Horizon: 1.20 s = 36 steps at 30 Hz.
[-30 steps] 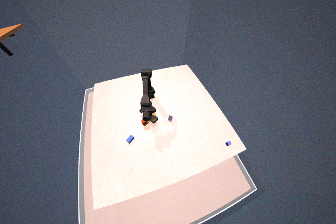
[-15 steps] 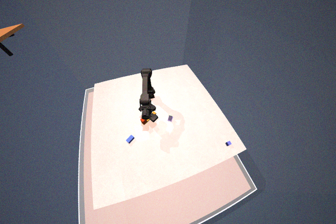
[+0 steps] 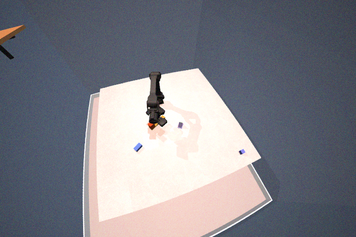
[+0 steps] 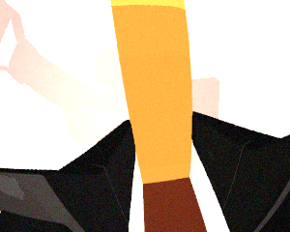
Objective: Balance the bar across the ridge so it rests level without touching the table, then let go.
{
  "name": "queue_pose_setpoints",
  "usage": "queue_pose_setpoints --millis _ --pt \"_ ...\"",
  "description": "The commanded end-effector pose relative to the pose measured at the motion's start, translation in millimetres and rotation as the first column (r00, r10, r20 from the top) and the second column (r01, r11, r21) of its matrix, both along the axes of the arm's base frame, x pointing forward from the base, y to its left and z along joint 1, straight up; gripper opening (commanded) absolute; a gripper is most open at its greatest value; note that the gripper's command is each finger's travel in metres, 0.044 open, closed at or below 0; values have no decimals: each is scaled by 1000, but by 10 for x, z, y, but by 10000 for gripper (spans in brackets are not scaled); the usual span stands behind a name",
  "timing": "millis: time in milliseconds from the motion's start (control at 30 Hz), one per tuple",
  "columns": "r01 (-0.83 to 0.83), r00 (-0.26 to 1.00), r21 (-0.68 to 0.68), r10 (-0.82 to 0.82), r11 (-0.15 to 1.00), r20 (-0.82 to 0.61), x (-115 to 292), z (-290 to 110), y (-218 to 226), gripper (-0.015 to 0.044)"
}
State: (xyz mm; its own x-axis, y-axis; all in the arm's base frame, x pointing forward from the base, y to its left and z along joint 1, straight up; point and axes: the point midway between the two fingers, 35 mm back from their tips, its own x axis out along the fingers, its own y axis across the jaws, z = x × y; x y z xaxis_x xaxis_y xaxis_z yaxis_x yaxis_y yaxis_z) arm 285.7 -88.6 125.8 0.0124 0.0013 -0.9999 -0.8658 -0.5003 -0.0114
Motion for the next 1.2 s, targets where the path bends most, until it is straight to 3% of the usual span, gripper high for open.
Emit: queue_pose_setpoints --millis 0,433,1167 --pt "4 1000 -9 -4 1000 17 9 141 -10 0" --pt "0 1000 -10 0 1000 16 -30 387 24 0" --pt "-161 987 -8 161 987 18 261 413 746 0"
